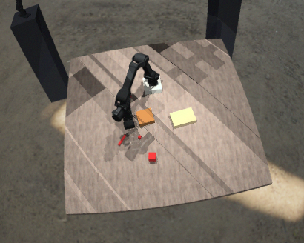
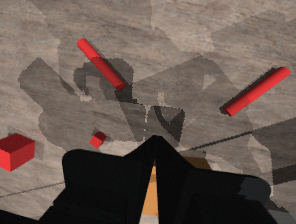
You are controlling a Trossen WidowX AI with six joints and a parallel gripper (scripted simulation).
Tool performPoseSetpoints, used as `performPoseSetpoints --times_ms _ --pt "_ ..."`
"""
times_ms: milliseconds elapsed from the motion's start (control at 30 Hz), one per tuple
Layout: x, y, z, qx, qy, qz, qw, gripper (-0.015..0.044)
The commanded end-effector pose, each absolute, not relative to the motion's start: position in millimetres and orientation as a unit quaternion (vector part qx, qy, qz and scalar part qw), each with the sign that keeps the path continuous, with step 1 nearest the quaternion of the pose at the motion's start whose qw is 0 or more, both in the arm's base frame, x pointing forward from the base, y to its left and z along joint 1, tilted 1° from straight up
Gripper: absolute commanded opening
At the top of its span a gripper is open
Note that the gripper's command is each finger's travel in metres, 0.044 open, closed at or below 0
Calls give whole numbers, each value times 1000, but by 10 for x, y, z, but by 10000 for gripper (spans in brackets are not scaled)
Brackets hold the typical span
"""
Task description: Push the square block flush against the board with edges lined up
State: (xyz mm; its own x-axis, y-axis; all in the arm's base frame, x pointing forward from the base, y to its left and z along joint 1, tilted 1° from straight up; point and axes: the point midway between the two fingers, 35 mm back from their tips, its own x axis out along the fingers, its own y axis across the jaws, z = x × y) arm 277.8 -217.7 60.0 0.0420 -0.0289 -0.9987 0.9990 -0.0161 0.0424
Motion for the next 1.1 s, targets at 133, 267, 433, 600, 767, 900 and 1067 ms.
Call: performPoseSetpoints --times_ms 133,267,433,600,767,900,1067 --pt "2631 -2029 642 447 531 -444 566 0" --pt "2539 -1939 656 407 562 -406 595 0" --pt "2422 -1827 666 354 596 -355 627 0" --pt "2303 -1716 667 299 626 -301 655 0" --pt "2182 -1606 660 241 650 -245 677 0" --pt "2084 -1518 648 194 667 -199 692 0" --pt "1961 -1411 625 134 682 -140 705 0"
